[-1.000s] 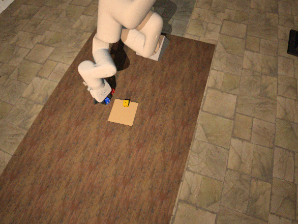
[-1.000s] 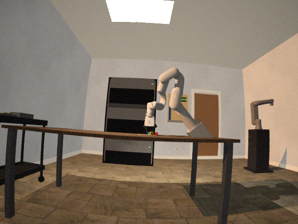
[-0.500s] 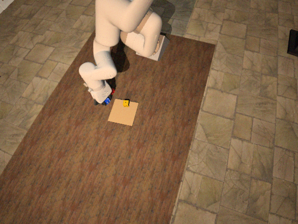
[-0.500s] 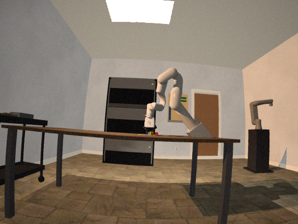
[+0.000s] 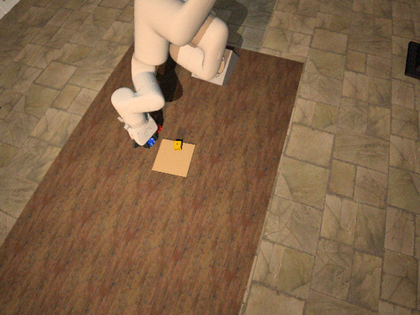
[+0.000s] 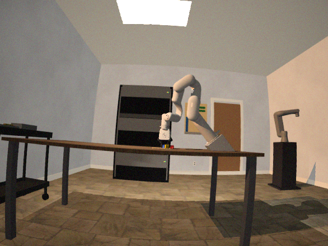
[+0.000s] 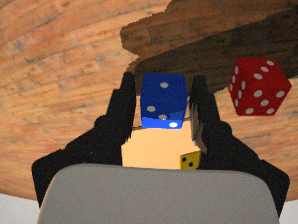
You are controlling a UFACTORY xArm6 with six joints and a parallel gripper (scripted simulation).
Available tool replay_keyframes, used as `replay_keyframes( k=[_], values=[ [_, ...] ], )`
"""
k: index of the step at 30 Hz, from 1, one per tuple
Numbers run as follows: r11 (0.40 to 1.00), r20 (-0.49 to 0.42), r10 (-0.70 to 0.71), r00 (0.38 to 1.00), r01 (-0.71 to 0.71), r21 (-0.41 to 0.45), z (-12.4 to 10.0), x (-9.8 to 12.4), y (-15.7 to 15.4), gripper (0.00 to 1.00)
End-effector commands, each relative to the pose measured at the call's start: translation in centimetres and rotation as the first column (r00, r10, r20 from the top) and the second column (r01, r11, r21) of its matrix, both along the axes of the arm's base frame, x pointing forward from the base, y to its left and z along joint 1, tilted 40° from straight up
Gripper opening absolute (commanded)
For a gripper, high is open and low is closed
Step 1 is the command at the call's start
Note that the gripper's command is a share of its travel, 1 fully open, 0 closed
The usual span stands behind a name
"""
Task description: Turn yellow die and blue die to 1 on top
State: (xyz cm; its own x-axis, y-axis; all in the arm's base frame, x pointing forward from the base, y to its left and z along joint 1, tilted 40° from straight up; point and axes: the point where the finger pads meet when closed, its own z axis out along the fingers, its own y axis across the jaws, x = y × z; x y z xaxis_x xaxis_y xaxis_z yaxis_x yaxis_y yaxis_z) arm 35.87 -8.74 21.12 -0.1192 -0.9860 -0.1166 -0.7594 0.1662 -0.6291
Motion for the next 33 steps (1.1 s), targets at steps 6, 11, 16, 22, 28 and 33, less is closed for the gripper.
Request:
replay_keyframes(
  k=[6, 11, 16, 22, 28, 33],
  values=[
    [1.0, 0.003, 0.0, 1.0, 0.0, -0.001, 0.11, 0.05, -0.02, 0.47],
    [1.0, 0.003, 0.0, 1.0, 0.0, -0.001, 0.11, 0.05, -0.02, 0.47],
    [1.0, 0.003, 0.0, 1.0, 0.0, -0.001, 0.11, 0.05, -0.02, 0.27],
    [1.0, 0.003, 0.0, 1.0, 0.0, -0.001, 0.11, 0.05, -0.02, 0.27],
    [1.0, 0.003, 0.0, 1.0, 0.0, -0.001, 0.11, 0.05, -0.02, 0.27],
    [1.0, 0.003, 0.0, 1.0, 0.0, -0.001, 0.11, 0.05, -0.02, 0.27]
  ],
)
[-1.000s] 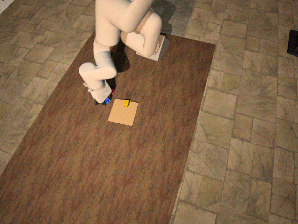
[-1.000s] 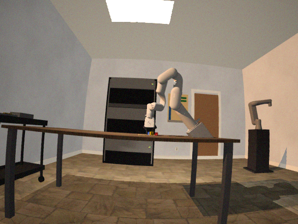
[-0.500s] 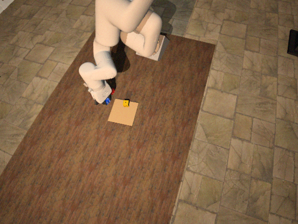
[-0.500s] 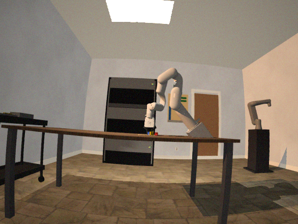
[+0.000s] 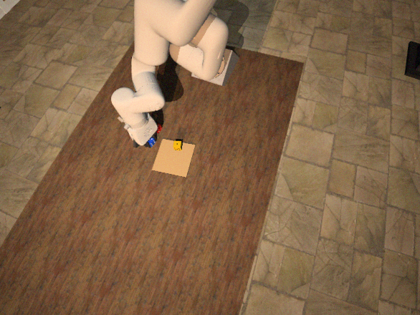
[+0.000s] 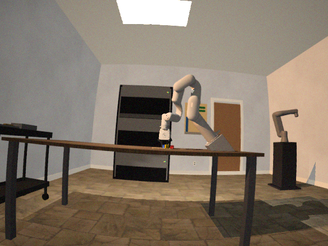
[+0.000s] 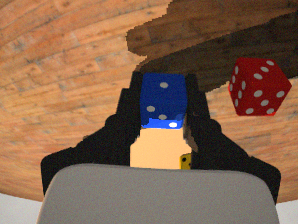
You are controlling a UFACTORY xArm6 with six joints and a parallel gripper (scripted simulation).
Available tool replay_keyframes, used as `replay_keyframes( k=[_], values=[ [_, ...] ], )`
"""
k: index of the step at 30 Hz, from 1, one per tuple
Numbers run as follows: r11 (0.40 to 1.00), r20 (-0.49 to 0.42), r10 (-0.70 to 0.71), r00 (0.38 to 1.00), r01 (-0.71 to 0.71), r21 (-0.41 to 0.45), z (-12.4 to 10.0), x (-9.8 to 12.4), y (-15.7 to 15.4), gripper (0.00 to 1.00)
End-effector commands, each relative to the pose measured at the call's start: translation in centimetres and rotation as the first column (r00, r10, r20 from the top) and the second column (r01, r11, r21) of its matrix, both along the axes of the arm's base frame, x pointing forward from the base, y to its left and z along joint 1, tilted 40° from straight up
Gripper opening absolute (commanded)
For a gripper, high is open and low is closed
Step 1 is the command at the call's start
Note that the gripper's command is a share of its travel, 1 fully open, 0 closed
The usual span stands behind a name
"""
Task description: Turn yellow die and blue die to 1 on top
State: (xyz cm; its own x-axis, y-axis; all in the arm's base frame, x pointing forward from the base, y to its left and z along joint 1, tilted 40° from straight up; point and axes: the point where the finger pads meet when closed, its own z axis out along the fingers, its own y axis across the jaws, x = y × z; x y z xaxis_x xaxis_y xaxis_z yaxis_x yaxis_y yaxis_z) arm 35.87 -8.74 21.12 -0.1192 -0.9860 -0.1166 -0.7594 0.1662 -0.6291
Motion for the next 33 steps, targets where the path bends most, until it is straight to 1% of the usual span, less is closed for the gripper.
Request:
replay_keyframes(
  k=[1, 17, 21, 26, 28, 32, 33],
  values=[
    [1.0, 0.002, 0.0, 1.0, 0.0, -0.001, 0.1, 0.0, 0.0, 0.27],
    [1.0, 0.003, 0.0, 1.0, 0.0, -0.001, 0.4, -0.2, 0.0, 0.27],
    [1.0, 0.002, 0.0, 1.0, 0.0, -0.001, 1.7, -1.3, 0.0, 0.27],
    [1.0, 0.003, 0.0, 1.0, 0.0, -0.001, 4.4, -3.6, -0.1, 0.27],
    [1.0, 0.003, 0.0, 1.0, 0.0, -0.001, 4.4, -3.6, -0.1, 0.27],
    [1.0, 0.002, 0.0, 1.0, 0.0, -0.001, 6.6, -5.3, -0.1, 0.27],
    [1.0, 0.002, 0.0, 1.0, 0.0, -0.001, 6.6, -5.3, -0.1, 0.27]
  ],
)
